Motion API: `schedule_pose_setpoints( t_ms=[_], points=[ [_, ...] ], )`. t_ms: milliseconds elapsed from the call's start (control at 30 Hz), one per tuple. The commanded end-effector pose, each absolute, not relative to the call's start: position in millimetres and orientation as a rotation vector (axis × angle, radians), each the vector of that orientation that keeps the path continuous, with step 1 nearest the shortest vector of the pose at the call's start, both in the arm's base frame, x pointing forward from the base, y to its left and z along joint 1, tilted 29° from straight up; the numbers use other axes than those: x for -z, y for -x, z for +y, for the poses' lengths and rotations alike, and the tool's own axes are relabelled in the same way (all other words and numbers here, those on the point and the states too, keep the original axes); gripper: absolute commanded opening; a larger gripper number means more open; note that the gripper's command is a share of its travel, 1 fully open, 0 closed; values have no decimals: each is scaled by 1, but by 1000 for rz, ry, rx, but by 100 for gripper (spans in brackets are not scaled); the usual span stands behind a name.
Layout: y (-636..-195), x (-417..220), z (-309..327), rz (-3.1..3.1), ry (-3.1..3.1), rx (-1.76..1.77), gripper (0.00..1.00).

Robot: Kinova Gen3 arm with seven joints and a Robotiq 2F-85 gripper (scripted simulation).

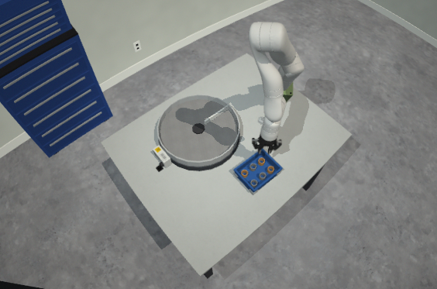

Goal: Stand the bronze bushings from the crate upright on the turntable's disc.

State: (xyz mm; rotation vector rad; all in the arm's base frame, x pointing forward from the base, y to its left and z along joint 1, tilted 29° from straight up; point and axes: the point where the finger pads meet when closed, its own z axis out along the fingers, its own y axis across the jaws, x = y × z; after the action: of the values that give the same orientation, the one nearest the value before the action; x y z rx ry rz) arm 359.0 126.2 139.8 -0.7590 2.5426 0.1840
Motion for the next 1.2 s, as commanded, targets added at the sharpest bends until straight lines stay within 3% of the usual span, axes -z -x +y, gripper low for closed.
schedule_pose_setpoints(
  t_ms=[0,1167],
  points=[
    [-359,-139,127,2542,759,-185,39],
    [-383,-88,142,2542,759,-185,39]
  ],
)
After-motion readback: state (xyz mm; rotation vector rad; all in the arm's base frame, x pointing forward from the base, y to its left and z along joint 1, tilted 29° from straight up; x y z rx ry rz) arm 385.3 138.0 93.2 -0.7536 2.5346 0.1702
